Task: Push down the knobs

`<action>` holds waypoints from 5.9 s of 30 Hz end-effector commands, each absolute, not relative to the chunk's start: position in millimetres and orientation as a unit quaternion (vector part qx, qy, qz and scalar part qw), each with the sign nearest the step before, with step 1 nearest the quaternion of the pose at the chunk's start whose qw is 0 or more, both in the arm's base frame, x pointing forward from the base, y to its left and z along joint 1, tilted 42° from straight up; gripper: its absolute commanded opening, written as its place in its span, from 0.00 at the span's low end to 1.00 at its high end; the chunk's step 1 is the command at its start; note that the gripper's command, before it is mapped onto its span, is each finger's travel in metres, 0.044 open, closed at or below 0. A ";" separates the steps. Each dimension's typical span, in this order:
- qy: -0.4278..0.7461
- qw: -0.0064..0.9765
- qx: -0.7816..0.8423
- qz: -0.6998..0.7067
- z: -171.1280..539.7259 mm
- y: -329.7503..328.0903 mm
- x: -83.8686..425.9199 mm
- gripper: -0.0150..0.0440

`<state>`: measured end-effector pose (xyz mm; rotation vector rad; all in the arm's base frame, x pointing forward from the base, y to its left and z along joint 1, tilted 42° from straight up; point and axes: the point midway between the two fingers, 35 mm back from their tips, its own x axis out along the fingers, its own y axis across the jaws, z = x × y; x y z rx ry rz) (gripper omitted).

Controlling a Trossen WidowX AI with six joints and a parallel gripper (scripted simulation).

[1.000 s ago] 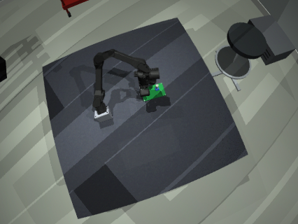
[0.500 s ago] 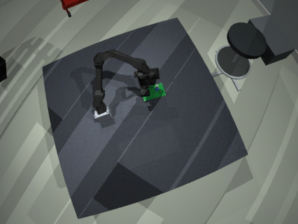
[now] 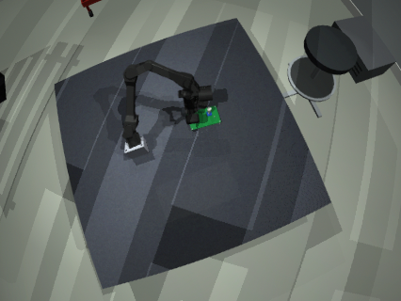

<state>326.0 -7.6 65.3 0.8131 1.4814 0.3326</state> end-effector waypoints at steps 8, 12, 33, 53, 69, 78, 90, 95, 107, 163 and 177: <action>0.652 0.651 0.361 0.147 63.6 -5.2 326.6 0.25; 0.652 0.651 0.361 0.147 63.6 -5.2 326.6 0.25; 0.652 0.651 0.361 0.147 60.4 -2.3 327.1 0.25; 0.652 0.651 0.361 0.147 58.7 -0.8 327.3 0.25; 0.652 0.651 0.361 0.147 58.2 -0.3 327.4 0.25; 0.652 0.651 0.361 0.147 57.6 0.2 327.5 0.25; 0.652 0.651 0.361 0.147 57.6 0.2 327.5 0.25; 0.652 0.651 0.361 0.147 57.1 0.7 327.6 0.25; 0.652 0.651 0.361 0.147 56.7 1.0 327.6 0.25; 0.652 0.651 0.361 0.147 63.2 -4.9 326.8 0.25; 0.653 0.648 0.362 0.146 65.4 -6.2 325.7 0.61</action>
